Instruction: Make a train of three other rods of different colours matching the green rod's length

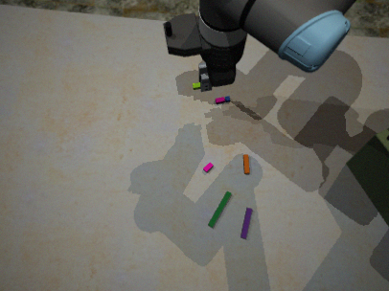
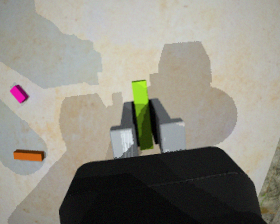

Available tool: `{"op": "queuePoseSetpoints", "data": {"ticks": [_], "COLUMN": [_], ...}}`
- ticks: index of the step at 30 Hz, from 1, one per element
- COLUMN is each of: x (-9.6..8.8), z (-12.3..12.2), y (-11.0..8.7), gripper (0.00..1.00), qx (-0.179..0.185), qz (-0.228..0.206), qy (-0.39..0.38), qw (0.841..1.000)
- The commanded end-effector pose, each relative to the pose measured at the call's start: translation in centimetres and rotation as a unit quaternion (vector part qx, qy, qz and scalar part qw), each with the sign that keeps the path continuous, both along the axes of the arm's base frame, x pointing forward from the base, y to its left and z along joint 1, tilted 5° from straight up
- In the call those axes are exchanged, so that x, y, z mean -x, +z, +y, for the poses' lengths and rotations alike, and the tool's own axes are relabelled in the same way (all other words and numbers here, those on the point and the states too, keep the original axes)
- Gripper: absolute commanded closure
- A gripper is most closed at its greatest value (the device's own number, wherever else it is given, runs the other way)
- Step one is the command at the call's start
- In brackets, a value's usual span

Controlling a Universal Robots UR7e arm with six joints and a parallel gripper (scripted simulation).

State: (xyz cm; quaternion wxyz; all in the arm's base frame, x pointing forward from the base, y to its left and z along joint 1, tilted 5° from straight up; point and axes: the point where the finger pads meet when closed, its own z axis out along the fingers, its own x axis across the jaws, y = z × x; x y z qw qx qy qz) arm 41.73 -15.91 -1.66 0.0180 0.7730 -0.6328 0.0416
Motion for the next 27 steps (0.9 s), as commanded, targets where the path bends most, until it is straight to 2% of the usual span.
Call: {"op": "queuePoseSetpoints", "data": {"ticks": [1, 16, 27], "x": [-0.1, -0.1, -0.3], "z": [-0.1, -0.1, -0.5], "y": [0.1, -0.6, -4.7], "gripper": [0.76, 0.76, 0.76], "qx": [0.001, 0.000, 0.000], "qz": [0.000, 0.000, 0.000], "qy": [0.003, 0.003, 0.003], "qw": [1.000, 1.000, 1.000]}}
